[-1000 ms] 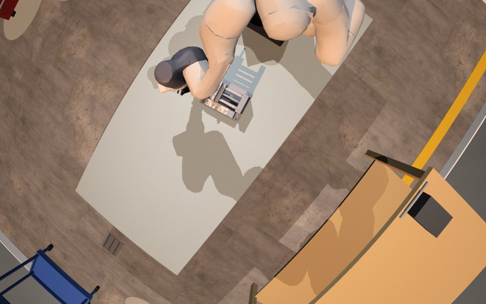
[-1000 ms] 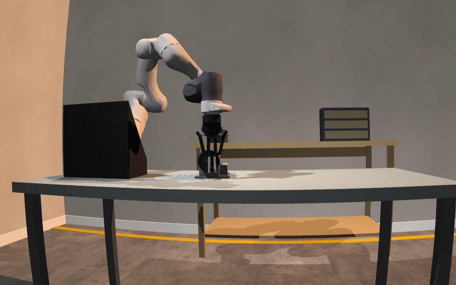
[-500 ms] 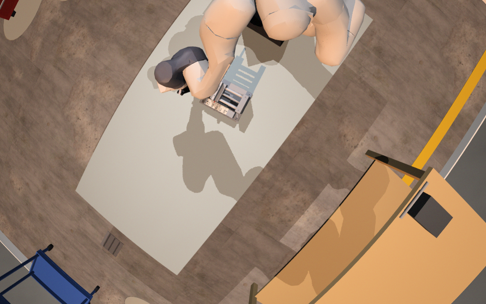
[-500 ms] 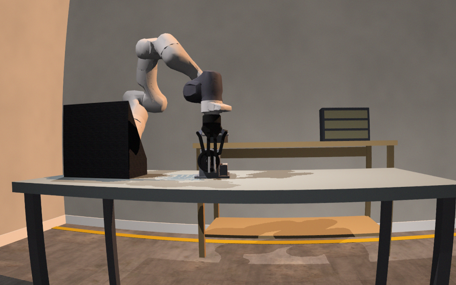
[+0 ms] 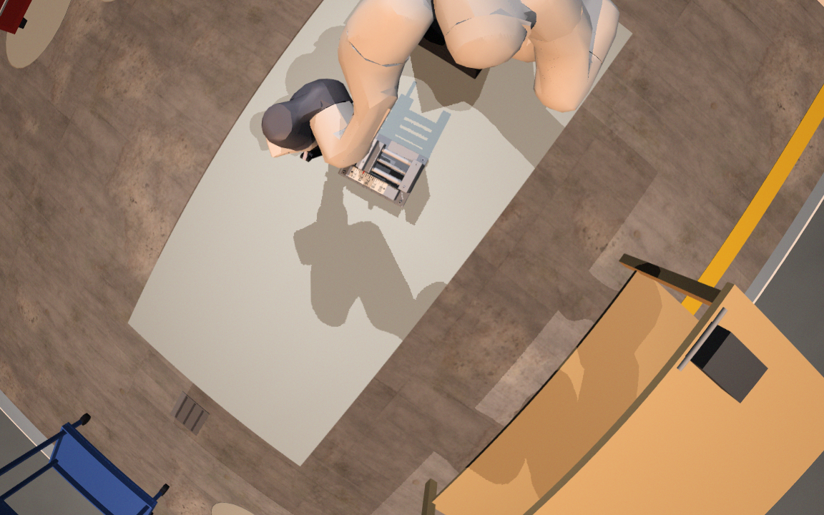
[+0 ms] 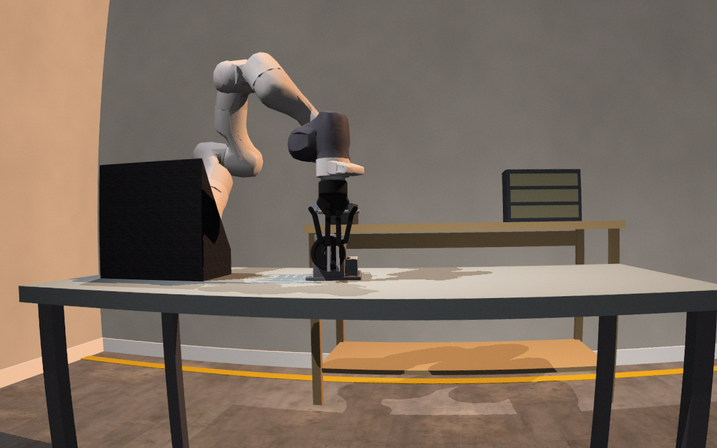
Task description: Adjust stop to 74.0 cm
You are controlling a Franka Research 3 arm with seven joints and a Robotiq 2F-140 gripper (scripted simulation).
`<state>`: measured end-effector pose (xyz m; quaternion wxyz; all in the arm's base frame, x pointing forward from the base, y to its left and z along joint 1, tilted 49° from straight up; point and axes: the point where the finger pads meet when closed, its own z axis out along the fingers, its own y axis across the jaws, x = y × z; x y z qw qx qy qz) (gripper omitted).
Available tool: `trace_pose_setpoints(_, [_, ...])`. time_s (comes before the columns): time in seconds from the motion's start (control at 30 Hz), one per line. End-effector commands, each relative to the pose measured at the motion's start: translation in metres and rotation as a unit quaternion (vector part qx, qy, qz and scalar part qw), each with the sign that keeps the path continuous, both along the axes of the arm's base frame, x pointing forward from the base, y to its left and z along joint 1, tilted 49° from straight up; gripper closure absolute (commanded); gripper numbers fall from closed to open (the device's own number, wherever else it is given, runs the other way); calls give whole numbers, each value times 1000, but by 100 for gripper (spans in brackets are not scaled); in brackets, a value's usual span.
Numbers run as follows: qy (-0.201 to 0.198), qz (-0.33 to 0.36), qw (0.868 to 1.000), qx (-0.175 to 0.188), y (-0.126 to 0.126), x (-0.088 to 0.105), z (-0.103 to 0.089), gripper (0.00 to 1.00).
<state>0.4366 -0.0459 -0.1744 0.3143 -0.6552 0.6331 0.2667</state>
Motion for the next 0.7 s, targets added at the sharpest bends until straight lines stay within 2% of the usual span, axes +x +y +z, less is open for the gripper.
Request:
trace_pose_setpoints(0.0, [-1,-4,1000,-1,-2,5,2,96])
trace_pose_setpoints(0.4, [-1,-4,1000,-1,-2,5,2,96])
trace_pose_setpoints(0.43, [-1,-4,1000,-1,-2,5,2,67])
trace_pose_setpoints(0.67, [-1,-4,1000,-1,-2,5,2,67])
